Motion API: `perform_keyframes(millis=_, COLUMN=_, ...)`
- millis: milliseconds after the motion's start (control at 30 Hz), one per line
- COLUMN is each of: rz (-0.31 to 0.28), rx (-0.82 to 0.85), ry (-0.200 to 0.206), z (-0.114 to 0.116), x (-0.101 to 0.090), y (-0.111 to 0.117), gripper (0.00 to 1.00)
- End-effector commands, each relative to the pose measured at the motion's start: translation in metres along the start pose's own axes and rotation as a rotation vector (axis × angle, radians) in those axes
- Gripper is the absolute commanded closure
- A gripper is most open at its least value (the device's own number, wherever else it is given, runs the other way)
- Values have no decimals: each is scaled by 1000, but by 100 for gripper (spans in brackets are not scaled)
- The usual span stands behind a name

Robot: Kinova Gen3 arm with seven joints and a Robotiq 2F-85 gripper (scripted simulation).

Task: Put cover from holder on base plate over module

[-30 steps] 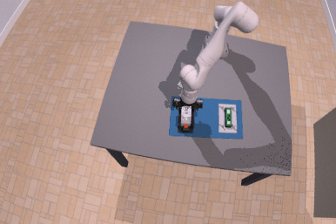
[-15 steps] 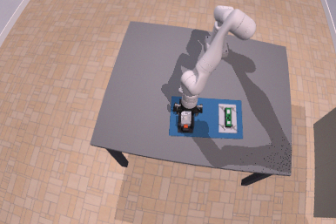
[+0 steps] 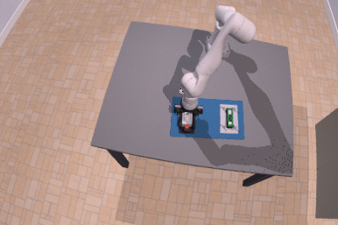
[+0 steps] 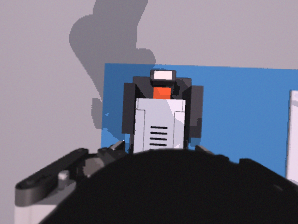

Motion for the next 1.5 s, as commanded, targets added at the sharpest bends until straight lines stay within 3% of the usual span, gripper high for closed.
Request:
perform_keyframes(millis=0, rz=3, rx=2, ry=1, z=-1, x=3, y=1, gripper=0)
perform_keyframes(millis=1367, rz=3, rx=2, ry=1, z=-1, x=1, y=1, gripper=0)
perform_keyframes(millis=1400, rz=3, rx=2, ry=1, z=-1, x=1, y=1, gripper=30)
perform_keyframes(millis=1467, rz=3, rx=2, ry=1, z=-1, x=1, y=1, gripper=30)
Point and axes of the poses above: the point where the finger pads meet when closed, its own x axis out along the fingers, its own z axis across the jaws, y = z × x, the point moved 4 cm from there along -x, back along the fingers, and after that the axes turned 10 degrees about x, right-handed, at the moved point
